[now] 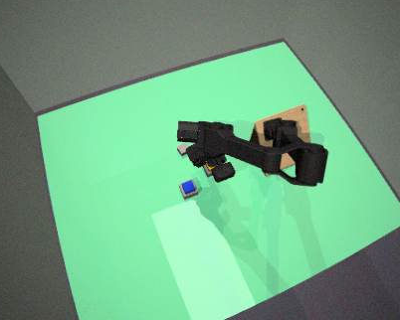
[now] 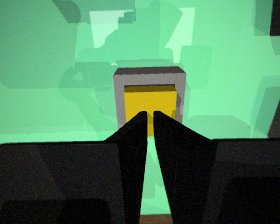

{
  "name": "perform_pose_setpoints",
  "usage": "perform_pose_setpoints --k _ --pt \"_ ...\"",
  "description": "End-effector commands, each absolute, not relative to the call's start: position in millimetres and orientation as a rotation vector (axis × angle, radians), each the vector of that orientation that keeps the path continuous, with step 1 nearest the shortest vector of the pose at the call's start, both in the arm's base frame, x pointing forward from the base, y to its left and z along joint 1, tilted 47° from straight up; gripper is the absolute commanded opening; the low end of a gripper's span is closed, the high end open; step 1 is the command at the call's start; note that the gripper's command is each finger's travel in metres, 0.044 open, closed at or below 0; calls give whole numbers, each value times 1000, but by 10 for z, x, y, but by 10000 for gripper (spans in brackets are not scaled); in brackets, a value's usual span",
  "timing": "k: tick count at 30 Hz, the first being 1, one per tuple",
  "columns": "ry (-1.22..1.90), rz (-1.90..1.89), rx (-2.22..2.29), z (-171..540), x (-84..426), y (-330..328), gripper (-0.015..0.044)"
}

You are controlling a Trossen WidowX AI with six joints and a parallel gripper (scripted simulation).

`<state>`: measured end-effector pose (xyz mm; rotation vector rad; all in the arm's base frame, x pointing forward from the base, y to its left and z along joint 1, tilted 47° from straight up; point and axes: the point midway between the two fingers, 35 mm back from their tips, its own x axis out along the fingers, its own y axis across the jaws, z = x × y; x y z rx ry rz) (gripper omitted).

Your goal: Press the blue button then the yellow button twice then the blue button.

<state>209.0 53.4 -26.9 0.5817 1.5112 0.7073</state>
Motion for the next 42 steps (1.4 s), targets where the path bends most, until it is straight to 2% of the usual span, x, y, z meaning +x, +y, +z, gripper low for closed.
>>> perform_pose_setpoints --k 1,42 --pt "1505 704 577 -113 2116 357 20" --pt "1505 706 579 -336 2092 602 20"
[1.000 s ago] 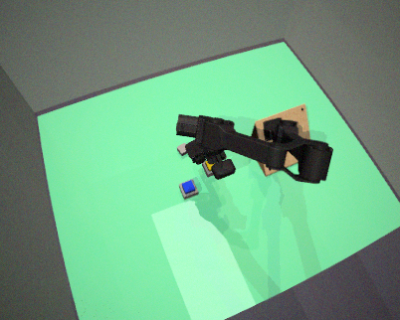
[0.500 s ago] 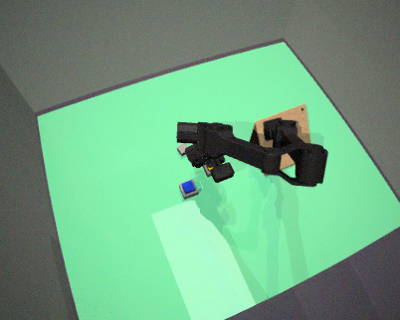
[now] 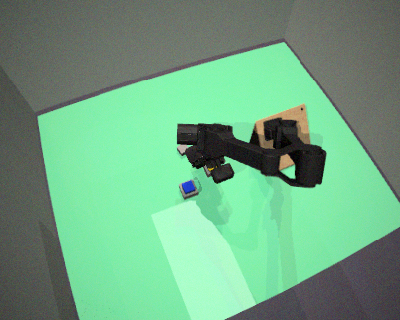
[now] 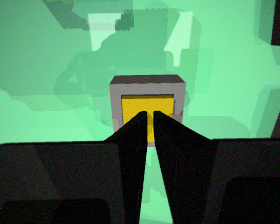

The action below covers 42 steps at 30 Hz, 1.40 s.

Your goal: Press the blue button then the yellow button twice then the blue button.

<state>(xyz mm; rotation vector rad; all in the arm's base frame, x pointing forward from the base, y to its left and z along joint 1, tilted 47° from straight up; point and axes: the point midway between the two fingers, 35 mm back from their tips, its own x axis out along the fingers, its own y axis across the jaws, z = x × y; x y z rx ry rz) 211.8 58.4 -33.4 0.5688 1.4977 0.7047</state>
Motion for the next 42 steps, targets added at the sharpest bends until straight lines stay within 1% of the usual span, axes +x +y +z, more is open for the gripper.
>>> perform_pose_setpoints --k 1,4,9,13,18,23,25,30,32,36,40,42 --pt "1505 706 579 -336 2092 602 20" --pt "1505 706 579 -336 2092 602 20" --pt "1505 705 577 -113 2116 358 20" --pt "1505 704 577 -84 2120 326 20" --pt "1506 702 576 301 2155 -90 20" --pt "1507 702 575 325 2173 -105 20" --pt "1511 695 569 363 2334 -74 20" --pt "1509 694 566 568 2943 174 20" --pt "1502 704 575 643 3092 267 20" --pt "1502 705 576 635 3112 297 20" --pt "1501 706 577 299 3090 657 20" --pt "1500 708 578 236 3075 731 20"
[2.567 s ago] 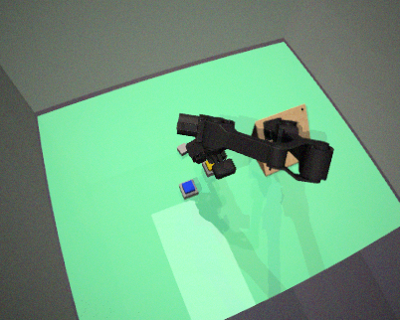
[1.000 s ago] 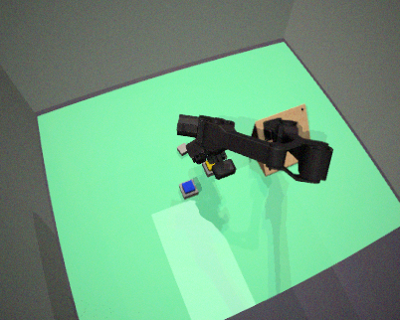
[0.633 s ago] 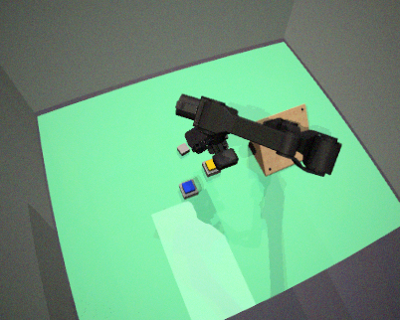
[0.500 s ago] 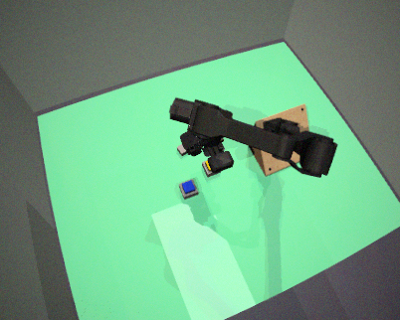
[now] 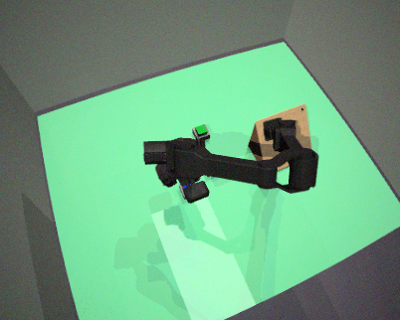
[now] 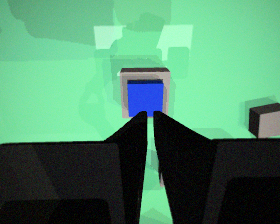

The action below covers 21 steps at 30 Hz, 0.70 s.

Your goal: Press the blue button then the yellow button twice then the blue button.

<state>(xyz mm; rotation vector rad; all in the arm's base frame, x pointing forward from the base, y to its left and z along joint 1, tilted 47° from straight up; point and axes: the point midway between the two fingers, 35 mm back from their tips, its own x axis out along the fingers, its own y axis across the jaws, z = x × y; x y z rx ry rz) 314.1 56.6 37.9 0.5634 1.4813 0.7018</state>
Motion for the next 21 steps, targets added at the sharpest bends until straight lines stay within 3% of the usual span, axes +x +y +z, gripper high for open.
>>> perform_pose_setpoints --k 1,21 --pt "1500 708 578 236 3075 731 20" --pt "1500 708 578 43 3060 938 20"
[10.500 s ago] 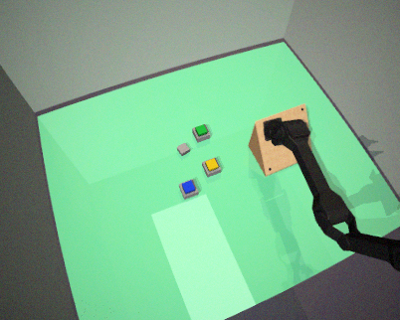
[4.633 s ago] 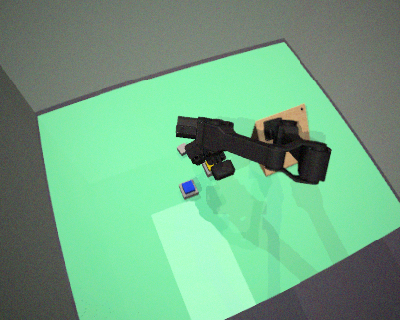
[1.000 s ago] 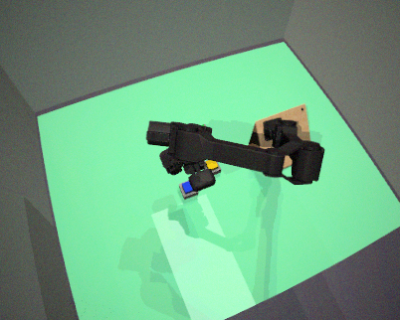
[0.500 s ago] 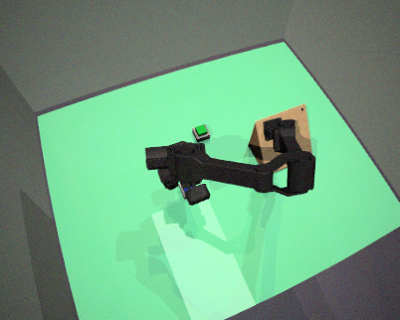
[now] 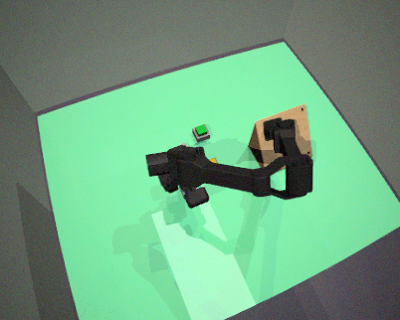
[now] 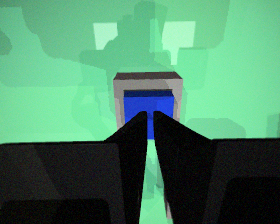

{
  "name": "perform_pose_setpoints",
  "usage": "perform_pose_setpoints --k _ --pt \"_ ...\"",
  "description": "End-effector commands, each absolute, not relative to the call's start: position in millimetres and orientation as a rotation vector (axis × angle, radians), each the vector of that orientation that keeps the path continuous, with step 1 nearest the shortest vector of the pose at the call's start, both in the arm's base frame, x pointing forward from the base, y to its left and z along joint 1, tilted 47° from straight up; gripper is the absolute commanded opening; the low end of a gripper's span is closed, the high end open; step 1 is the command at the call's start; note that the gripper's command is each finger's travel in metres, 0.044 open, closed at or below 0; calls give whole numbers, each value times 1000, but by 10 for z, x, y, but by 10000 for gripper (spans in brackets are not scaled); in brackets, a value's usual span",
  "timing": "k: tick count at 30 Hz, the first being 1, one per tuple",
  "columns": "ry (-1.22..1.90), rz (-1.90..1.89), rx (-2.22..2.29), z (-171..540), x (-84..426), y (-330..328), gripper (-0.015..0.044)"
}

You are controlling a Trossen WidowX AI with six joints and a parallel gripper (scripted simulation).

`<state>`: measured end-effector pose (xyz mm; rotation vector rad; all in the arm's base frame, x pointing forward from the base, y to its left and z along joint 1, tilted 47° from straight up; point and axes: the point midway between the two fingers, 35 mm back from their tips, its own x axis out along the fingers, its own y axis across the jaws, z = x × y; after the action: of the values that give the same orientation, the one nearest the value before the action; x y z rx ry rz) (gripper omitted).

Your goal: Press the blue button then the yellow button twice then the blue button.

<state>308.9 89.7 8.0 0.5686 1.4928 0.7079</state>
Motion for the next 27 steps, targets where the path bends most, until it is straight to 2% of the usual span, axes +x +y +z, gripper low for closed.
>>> perform_pose_setpoints --k 1,23,27 --pt "1500 708 578 33 3059 950 20" --pt "1500 709 579 7 3054 979 20" --pt "1500 708 577 217 3076 749 20"
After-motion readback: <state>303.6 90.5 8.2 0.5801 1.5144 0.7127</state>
